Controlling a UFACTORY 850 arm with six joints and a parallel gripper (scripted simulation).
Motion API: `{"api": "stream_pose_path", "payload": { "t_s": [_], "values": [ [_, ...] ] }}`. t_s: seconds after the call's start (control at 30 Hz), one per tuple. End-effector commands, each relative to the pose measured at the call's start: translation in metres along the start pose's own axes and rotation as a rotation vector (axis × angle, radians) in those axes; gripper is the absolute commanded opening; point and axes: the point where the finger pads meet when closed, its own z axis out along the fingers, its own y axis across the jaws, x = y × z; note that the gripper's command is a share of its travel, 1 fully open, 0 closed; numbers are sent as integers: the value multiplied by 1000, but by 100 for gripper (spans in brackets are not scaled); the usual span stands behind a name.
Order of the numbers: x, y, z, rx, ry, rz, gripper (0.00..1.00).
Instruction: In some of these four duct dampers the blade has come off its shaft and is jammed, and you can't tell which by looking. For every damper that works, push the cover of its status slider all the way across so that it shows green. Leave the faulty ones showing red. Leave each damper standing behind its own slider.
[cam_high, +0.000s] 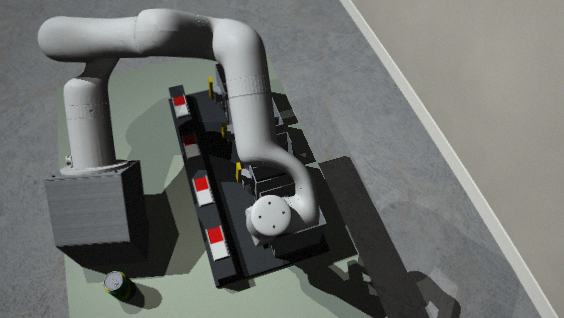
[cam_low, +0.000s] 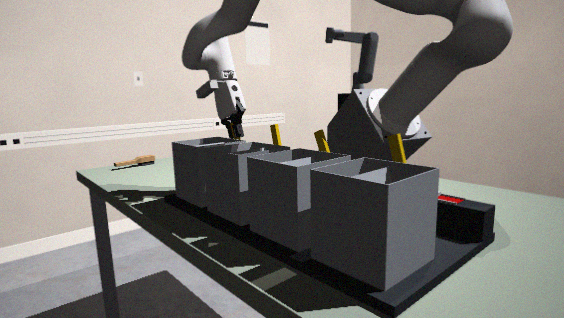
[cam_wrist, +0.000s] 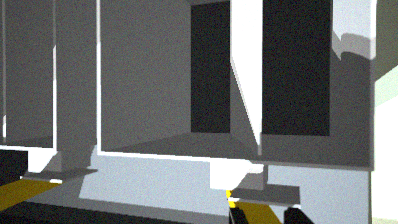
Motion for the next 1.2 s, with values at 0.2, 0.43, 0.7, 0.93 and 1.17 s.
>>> {"api": "stream_pose_path", "payload": {
  "t_s": [0.2, 0.43, 0.7, 0.93, 1.17],
  "values": [
    [1, 7, -1, 73, 0, -1, 19],
    [1, 12, -1, 121, 0, -1, 19],
    [1, 16, 0, 162, 0, -1, 19],
    [1, 18, 0, 179, 0, -1, 19],
    [1, 19, 1, 193, 0, -1, 19]
  ]
}}
